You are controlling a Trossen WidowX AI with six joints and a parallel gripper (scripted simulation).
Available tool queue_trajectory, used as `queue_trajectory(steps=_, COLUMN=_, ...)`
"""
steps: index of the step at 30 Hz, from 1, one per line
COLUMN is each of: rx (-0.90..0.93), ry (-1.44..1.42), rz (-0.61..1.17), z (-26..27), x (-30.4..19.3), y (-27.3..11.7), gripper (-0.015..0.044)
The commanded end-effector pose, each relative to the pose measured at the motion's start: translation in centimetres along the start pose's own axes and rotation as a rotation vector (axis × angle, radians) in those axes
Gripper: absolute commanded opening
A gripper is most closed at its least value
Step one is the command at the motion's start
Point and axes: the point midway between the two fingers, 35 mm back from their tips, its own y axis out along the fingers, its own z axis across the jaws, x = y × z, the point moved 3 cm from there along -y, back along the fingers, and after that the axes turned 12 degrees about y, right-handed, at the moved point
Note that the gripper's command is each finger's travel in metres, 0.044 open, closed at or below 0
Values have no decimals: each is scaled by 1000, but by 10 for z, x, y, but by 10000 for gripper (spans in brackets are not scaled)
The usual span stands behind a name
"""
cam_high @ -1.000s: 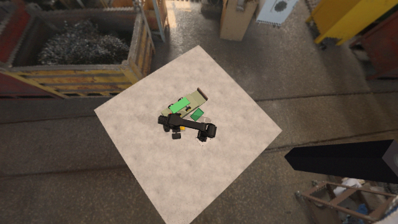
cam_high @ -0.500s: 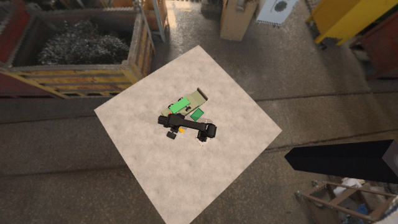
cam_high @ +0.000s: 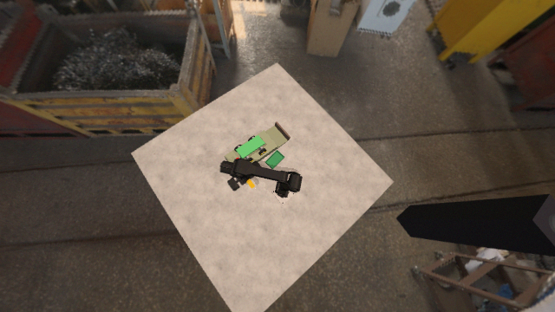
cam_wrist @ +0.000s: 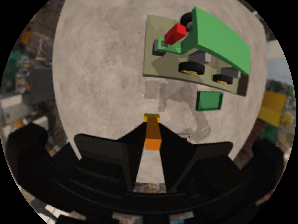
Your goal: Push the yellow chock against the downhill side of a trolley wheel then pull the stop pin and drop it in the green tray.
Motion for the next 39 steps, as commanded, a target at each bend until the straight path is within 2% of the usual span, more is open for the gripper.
queue_trajectory(steps=1, rx=-1, ry=147, rz=-3, z=0, x=0, y=0, gripper=0)
queue_trajectory(steps=39, rx=-4, ry=1462, rz=-5, z=0, x=0, y=0, gripper=0)
